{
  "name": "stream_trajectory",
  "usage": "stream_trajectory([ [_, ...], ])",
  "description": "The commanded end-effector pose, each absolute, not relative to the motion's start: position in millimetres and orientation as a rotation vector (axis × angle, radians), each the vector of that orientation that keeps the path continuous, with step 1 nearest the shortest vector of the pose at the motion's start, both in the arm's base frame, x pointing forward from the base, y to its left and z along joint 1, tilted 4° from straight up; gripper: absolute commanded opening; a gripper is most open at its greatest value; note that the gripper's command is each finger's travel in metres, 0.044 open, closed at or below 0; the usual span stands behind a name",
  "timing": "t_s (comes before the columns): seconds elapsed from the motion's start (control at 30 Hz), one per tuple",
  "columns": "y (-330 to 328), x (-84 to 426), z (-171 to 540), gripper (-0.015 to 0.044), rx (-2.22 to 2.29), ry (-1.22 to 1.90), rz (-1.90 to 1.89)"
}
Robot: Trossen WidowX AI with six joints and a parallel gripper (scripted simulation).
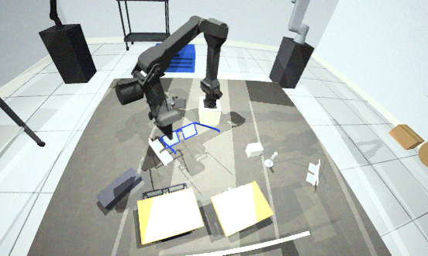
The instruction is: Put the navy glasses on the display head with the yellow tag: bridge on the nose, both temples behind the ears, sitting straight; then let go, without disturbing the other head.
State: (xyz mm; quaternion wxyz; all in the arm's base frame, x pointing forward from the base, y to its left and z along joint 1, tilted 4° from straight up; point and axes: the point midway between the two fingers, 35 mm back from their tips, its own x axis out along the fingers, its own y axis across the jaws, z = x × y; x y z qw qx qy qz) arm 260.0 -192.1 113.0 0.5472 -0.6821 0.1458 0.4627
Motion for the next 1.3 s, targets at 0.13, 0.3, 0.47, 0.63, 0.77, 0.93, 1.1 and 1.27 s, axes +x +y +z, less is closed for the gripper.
stream_trajectory([
  [0.13,-166,267,103,0.0000,-1.536,0.432,1.184],
  [0.3,-147,270,96,0.0000,-1.484,0.510,1.240],
  [0.47,-128,272,90,0.0000,-1.442,0.594,1.285],
  [0.63,-111,273,84,0.0000,-1.411,0.683,1.317],
  [0.77,-98,272,80,0.0000,-1.393,0.756,1.334],
  [0.93,-83,270,76,0.0000,-1.381,0.849,1.343],
  [1.1,-69,268,73,0.0000,-1.379,0.940,1.337],
  [1.27,-60,267,70,0.0000,-1.383,1.001,1.325],
])
